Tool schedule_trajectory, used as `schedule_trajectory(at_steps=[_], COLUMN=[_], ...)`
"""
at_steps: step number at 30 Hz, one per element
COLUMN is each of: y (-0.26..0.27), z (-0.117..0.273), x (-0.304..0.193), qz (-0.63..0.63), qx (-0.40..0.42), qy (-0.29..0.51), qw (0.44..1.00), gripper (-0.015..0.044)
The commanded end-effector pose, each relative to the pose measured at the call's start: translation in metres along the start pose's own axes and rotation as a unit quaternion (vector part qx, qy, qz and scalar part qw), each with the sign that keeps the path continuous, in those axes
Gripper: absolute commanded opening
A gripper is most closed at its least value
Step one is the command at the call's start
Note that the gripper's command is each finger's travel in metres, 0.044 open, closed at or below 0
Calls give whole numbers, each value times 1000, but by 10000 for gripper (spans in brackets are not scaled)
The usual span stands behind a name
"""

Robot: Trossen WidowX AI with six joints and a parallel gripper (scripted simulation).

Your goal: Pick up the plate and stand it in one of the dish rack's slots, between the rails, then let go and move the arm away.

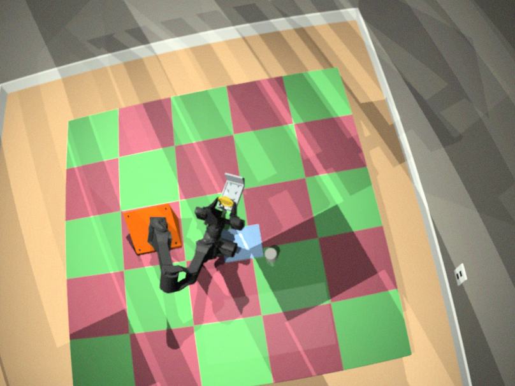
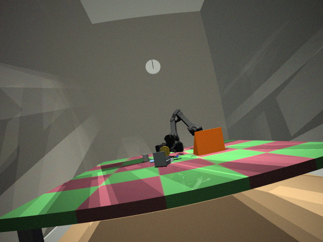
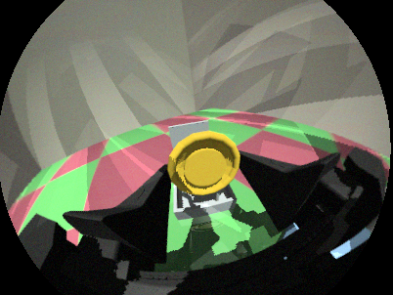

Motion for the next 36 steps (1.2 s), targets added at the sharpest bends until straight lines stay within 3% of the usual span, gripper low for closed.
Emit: schedule_trajectory(at_steps=[1, 33, 36], y=[2, 8, 8], z=[-4, -20, -20], x=[0, -13, -14], qz=[-3, 1, 4], qx=[2, 1, 0], qy=[1, 1, 0], qw=[1000, 1000, 1000], gripper=[0, 0, 79])
Point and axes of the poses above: the point midway between the two fingers, 35 mm back from their tips, its own z axis back along the fingers, its own y axis across the jaws, x = y × z, the point moved 6 cm from there along z, back along the fingers, and after that the axes turned 3 degrees about z, right-handed, at the moved point
